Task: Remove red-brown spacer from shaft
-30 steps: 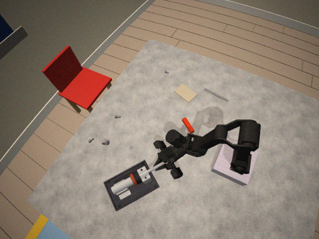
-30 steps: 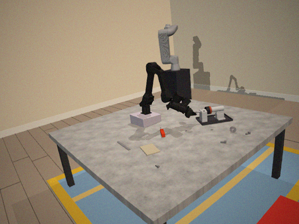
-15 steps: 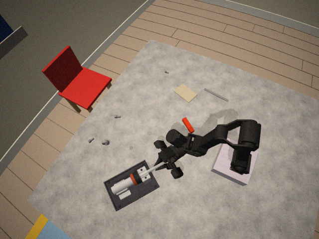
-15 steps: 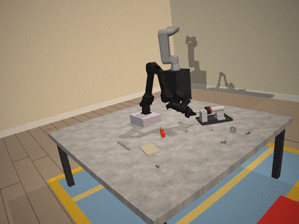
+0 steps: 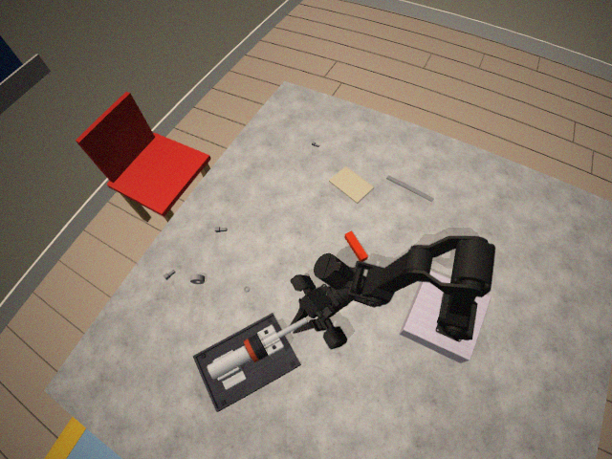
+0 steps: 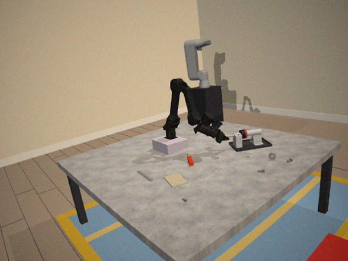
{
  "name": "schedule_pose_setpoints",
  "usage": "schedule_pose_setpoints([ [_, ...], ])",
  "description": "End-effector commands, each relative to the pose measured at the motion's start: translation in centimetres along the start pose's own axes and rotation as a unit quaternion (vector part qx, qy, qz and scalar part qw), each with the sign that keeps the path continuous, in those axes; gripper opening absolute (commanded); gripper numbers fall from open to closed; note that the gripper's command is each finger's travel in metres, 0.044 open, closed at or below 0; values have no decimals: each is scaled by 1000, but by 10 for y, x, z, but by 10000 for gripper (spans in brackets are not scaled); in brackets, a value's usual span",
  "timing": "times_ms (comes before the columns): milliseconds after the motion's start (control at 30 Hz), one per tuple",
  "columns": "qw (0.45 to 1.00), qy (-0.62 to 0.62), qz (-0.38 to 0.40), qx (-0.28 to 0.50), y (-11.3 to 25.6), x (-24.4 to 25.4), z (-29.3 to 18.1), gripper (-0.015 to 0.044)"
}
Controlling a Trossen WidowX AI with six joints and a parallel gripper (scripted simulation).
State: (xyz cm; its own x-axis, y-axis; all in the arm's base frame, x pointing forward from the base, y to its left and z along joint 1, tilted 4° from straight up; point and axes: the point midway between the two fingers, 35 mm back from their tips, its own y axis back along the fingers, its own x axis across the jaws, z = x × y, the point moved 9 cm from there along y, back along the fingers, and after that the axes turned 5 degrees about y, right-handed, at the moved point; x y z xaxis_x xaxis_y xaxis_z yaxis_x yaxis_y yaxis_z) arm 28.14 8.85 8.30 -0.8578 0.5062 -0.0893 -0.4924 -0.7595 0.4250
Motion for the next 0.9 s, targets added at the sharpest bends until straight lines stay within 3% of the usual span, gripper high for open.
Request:
schedule_pose_setpoints([
  [0, 1000, 3, 1, -1, 1, 0, 0, 0],
  [867, 1000, 3, 1, 0, 4, 0, -2, 0],
])
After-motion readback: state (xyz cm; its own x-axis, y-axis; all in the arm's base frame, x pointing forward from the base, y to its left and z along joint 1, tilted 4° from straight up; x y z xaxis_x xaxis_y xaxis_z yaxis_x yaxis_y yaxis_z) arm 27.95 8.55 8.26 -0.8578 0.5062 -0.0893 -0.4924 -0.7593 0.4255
